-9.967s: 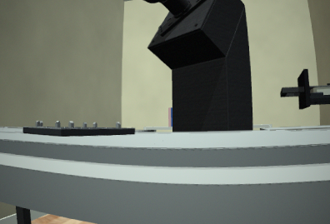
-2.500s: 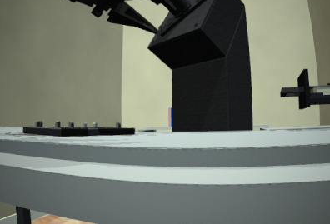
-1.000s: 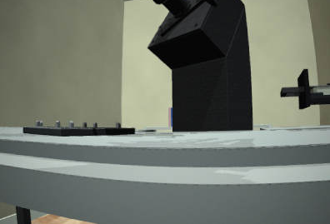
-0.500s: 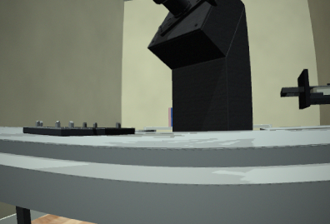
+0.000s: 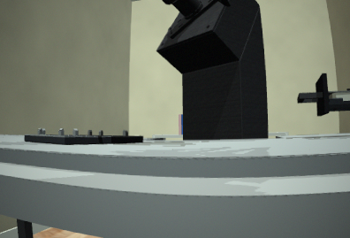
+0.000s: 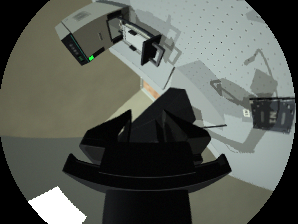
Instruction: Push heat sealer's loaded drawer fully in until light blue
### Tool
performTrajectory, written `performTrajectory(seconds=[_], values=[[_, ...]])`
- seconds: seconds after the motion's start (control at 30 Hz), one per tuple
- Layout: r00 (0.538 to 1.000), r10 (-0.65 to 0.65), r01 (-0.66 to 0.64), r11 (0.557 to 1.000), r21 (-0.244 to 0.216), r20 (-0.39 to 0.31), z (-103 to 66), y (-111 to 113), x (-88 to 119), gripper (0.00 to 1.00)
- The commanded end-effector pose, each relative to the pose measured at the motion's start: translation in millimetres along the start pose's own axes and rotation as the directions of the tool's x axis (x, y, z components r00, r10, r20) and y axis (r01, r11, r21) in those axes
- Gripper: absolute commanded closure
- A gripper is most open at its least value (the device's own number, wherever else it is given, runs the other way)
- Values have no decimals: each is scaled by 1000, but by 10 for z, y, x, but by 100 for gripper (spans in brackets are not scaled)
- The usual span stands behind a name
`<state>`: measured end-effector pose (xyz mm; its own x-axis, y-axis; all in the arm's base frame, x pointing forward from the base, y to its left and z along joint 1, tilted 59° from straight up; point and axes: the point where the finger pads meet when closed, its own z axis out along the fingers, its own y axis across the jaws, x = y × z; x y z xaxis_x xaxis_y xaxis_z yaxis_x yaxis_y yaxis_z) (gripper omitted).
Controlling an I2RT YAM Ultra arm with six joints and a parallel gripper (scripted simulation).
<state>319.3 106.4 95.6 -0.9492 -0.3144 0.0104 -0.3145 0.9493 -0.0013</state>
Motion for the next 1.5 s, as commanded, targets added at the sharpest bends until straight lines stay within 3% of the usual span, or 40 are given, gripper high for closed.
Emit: performTrajectory(seconds=[0.0, 0.27, 0.3, 0.43, 0.57, 0.67, 0.83, 0.9, 0.97, 1.03, 1.1, 1.13, 1.2, 1.27, 1.33, 1.4, 1.47], values=[[998, -26, 26, 1000, -7, 59, -136, 102, -107, 55], [998, -26, 26, 1000, -7, 59, -136, 102, -107, 55], [999, -6, 4, 1000, 27, 48, -8, 77, -8, 55], [990, 39, -53, 993, 102, 135, 152, 76, -33, 55], [991, 39, -52, 993, 103, 125, 263, 75, -40, 55], [988, 39, -55, 993, 100, 147, 198, 82, -112, 55], [965, 85, -134, 973, 188, 247, 425, 74, -76, 55], [973, 84, -127, 972, 198, 213, 620, 71, -61, 55], [971, 84, -129, 972, 195, 223, 585, 72, -70, 55], [954, 86, -141, 974, 176, 288, 379, 95, -226, 55], [954, 86, -141, 974, 176, 288, 379, 95, -226, 55], [961, 92, -149, 967, 208, 261, 574, 73, -88, 55], [952, 105, -180, 952, 248, 287, 727, 68, -78, 55], [938, 115, -212, 937, 278, 328, 815, 66, -85, 55], [938, 114, -211, 937, 278, 328, 893, 65, -95, 55], [938, 114, -211, 937, 278, 328, 893, 65, -95, 55], [910, 121, -232, 941, 245, 397, 654, 106, -279, 55]])
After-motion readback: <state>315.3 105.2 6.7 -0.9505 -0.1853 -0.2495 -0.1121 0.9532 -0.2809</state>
